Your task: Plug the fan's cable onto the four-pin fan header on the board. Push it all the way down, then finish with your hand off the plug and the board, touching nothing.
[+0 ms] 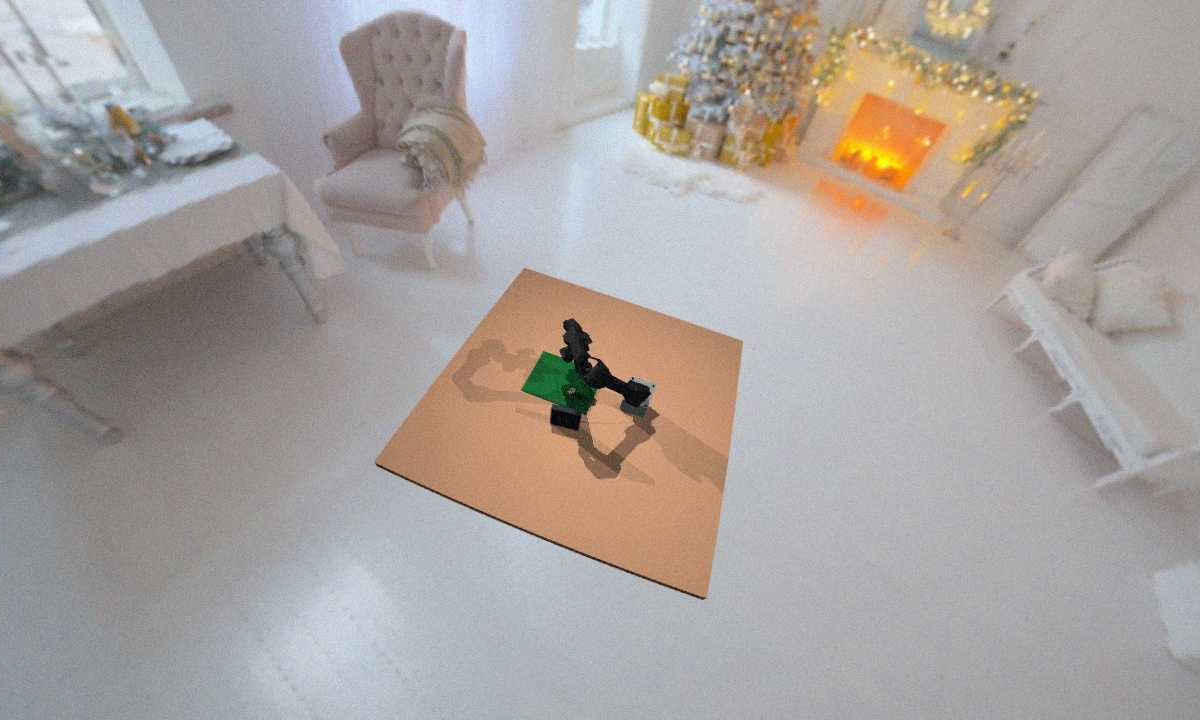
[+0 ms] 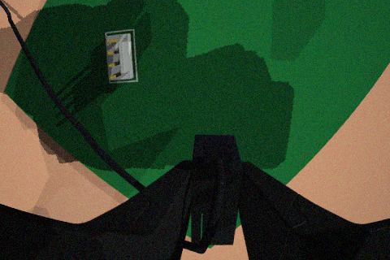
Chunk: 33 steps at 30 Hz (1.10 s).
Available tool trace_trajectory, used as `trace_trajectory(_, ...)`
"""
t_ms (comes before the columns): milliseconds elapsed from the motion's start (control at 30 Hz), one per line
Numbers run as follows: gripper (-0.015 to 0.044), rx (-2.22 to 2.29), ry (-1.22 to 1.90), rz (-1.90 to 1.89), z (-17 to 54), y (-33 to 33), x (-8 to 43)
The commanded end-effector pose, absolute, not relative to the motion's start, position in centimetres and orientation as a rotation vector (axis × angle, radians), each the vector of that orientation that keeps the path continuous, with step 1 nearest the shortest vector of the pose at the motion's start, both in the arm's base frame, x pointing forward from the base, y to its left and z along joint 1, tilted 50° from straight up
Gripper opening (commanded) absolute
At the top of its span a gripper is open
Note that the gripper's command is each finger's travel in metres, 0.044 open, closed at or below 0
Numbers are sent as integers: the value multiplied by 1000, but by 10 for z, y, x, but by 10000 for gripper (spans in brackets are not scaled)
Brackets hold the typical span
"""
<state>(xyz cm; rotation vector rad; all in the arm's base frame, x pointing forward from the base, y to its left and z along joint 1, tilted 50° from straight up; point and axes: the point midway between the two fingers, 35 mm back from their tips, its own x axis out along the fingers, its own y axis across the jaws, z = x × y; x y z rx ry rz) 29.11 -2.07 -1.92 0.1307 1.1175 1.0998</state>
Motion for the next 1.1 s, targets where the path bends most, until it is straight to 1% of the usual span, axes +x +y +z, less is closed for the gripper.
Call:
trace_trajectory(0,0,123,1116,1098,-8,-34,290)
trace_trajectory(400,0,144,1127,1089,7,-49,289)
trace_trajectory(1067,0,653,1452,670,35,-34,343)
